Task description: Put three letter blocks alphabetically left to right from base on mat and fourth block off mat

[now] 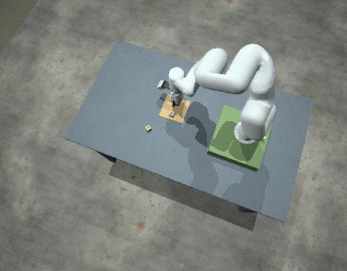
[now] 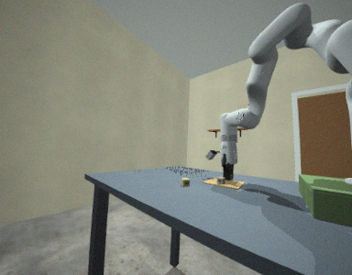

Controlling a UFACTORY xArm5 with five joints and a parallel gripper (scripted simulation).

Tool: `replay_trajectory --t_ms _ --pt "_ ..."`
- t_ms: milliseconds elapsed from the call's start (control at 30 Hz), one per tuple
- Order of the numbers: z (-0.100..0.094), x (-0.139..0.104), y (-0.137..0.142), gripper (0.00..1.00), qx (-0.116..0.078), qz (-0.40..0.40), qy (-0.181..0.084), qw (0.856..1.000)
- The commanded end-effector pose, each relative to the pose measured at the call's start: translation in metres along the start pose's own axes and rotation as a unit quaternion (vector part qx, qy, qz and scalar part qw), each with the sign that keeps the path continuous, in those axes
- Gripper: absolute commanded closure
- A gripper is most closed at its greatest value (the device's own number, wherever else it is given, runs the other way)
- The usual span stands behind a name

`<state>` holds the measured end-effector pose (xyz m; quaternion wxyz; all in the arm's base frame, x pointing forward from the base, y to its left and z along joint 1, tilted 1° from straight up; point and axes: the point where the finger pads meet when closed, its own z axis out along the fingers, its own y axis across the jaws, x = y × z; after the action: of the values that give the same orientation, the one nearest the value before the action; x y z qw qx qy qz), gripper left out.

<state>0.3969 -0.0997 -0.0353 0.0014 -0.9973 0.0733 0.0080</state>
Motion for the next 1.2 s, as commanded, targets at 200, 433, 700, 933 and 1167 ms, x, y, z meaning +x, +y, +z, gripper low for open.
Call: replay_trajectory --t_ms 200,433,700,933,1167 --pt "0.0003 0.0013 0.0002 0.79 0.0 0.0 0.002 1.0" --pt "0.002 0.0013 0.0002 0.79 0.0 0.0 0.002 1.0" --pt "0.0028 0.0013 0.0002 0.79 0.0 0.0 0.002 1.0" --pt "0.0028 0.0013 0.0002 0.79 0.0 0.0 0.002 1.0" --pt "0.0028 0.0013 0.0002 0.79 0.0 0.0 0.002 1.0"
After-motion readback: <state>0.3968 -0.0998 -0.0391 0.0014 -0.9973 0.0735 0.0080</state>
